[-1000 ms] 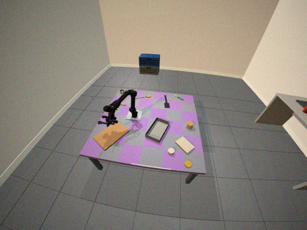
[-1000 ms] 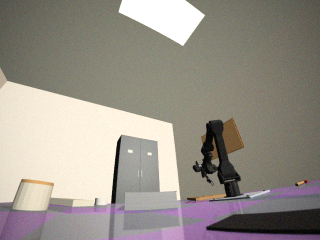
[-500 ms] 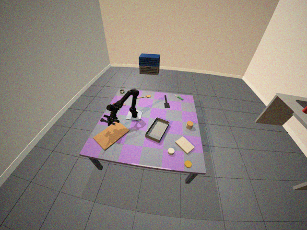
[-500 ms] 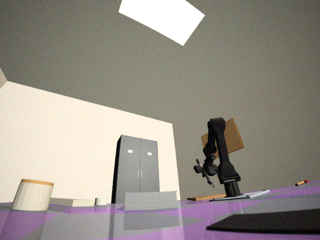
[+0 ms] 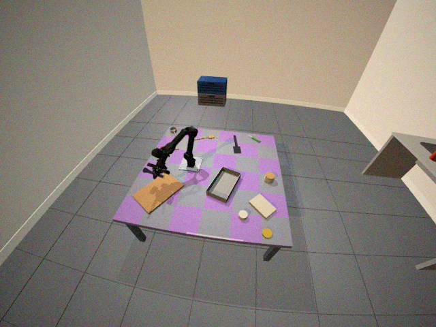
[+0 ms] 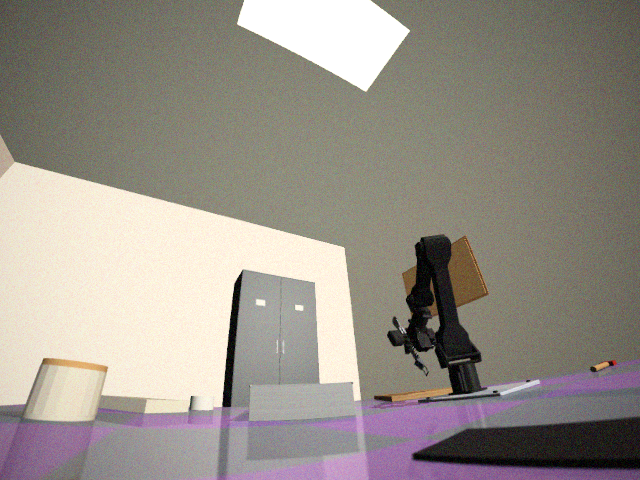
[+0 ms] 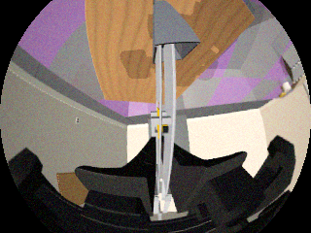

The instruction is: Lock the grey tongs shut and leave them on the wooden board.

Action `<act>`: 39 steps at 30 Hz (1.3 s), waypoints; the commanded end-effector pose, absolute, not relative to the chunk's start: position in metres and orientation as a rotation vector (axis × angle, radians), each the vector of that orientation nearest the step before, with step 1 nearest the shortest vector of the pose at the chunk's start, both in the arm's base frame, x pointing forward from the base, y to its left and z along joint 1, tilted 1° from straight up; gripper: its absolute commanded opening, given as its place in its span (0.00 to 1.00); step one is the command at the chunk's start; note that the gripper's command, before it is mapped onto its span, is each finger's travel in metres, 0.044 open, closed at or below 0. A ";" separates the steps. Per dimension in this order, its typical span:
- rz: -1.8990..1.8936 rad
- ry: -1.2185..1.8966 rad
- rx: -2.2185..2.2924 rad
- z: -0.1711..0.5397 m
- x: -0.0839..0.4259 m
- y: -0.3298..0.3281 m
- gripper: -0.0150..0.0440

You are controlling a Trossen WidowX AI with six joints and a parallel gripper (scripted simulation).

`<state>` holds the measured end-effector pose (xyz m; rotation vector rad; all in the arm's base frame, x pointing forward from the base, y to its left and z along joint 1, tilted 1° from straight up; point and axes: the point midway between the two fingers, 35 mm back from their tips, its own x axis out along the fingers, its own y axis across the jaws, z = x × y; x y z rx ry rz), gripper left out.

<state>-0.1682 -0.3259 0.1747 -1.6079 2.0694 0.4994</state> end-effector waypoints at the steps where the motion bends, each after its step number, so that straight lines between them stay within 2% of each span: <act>1: 0.489 2.072 -1.613 0.176 -0.168 -0.327 0.00; 20: 0.495 2.063 -1.605 0.176 -0.169 -0.328 0.00; 39: 0.621 1.890 -1.465 0.181 -0.179 -0.348 0.00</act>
